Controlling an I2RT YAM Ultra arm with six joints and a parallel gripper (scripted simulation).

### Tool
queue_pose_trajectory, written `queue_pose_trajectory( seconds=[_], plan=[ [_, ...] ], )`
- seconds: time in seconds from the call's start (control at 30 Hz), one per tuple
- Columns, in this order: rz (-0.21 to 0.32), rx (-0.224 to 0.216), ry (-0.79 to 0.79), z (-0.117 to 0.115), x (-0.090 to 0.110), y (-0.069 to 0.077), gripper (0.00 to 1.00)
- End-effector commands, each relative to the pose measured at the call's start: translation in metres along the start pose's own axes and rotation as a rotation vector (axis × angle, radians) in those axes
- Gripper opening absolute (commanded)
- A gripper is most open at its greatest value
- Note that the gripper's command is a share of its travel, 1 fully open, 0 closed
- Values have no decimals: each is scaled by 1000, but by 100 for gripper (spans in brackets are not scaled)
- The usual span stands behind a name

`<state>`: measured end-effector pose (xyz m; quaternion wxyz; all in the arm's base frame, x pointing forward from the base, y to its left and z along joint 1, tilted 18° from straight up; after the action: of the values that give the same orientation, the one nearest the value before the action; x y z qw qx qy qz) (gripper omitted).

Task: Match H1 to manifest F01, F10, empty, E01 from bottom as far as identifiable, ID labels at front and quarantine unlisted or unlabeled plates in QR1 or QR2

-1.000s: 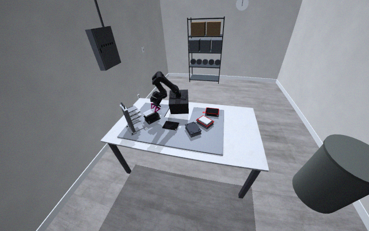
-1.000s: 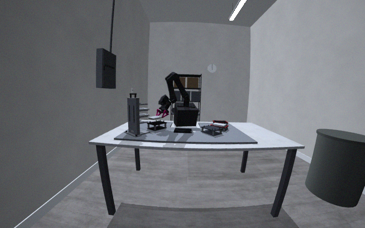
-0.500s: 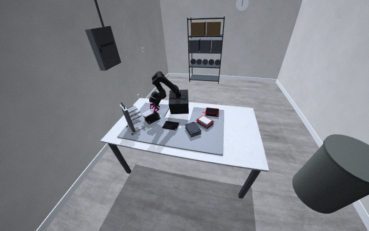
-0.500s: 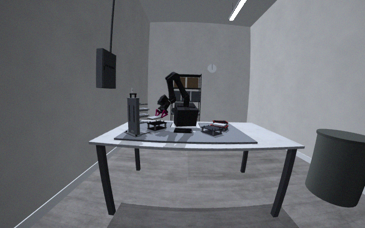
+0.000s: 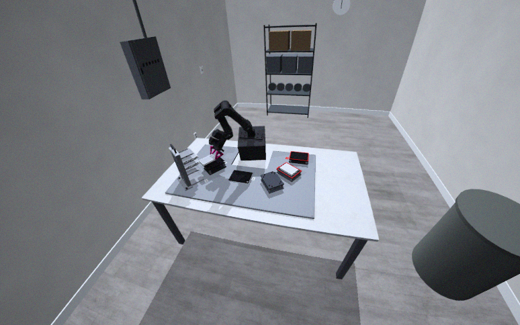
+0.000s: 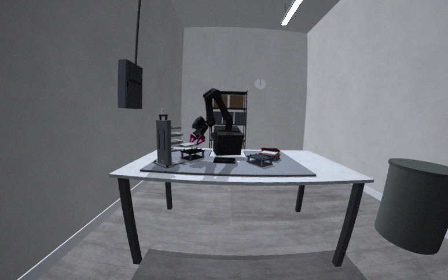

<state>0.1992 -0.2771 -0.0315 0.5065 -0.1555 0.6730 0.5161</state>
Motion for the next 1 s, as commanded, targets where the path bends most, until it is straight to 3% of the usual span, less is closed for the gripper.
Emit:
queue_pose_trajectory(
  seconds=[0.0,0.97],
  plan=[
    [-13,9,4,-3,-6,-1,86],
    [-14,9,4,-8,-24,-18,86]
  ],
)
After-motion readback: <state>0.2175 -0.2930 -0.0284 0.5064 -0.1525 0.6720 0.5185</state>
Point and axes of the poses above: the point where the finger pads meet when closed, its own y axis back along the fingers, its own z axis across the jaws, x = y × z, the point moved 3 cm from there along y, back along the fingers, and after that the axes turned 13 degrees about y, right-handed, at the moved point
